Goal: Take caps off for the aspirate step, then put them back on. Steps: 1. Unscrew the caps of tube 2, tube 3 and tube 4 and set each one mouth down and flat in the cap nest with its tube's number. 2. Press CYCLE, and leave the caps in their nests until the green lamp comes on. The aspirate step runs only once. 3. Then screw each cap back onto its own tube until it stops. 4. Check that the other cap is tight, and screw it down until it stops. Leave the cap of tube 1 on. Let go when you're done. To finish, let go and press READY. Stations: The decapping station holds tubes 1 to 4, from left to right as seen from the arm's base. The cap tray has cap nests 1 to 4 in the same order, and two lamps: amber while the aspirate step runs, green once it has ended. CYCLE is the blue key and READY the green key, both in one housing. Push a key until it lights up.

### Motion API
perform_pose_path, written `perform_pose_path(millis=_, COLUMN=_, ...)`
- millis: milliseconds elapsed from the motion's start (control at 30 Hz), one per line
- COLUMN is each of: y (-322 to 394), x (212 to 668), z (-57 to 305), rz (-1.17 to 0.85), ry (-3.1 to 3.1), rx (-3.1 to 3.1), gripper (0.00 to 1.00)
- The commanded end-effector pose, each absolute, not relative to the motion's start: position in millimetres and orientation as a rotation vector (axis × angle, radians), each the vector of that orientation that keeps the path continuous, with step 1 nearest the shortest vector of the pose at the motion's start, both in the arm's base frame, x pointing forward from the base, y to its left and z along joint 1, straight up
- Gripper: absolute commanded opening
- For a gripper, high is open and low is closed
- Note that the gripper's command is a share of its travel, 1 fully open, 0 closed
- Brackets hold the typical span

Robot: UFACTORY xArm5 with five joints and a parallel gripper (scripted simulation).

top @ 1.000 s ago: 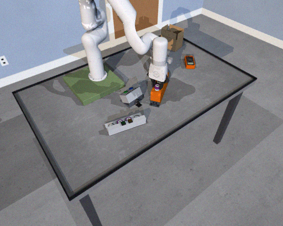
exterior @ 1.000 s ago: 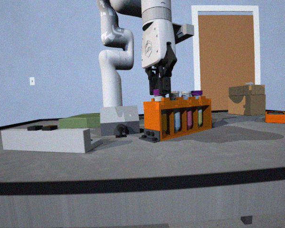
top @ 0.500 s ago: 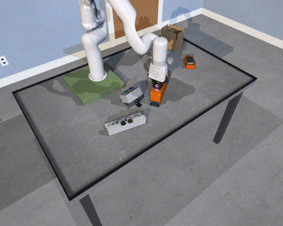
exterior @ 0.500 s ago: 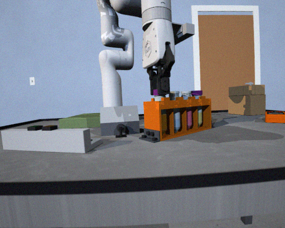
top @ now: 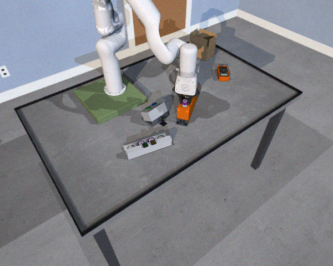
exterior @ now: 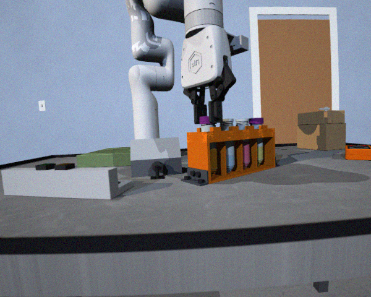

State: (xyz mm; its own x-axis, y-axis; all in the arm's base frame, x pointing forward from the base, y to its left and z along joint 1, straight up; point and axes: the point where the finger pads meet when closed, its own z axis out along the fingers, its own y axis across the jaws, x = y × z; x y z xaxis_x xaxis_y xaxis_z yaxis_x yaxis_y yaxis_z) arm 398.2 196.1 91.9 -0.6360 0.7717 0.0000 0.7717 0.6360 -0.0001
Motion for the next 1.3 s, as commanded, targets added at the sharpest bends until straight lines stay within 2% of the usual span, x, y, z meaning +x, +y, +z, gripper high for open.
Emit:
perform_pose_path(millis=0, y=196.5, x=399.3, z=93.0, rz=-0.005, ry=-2.967, rx=-1.037, gripper=0.0)
perform_pose_path(millis=233, y=196.5, x=399.3, z=93.0, rz=-0.005, ry=-2.967, rx=-1.037, gripper=0.0)
perform_pose_path(millis=267, y=196.5, x=399.3, z=93.0, rz=-0.005, ry=-2.967, rx=-1.037, gripper=0.46)
perform_pose_path(millis=667, y=196.5, x=399.3, z=93.0, rz=-0.005, ry=-2.967, rx=-1.037, gripper=0.46)
perform_pose_path(millis=800, y=196.5, x=399.3, z=95.0, rz=-0.005, ry=-2.806, rx=-1.415, gripper=0.46)
perform_pose_path(millis=1267, y=196.4, x=399.3, z=100.2, rz=-0.005, ry=-2.806, rx=-1.415, gripper=0.46)
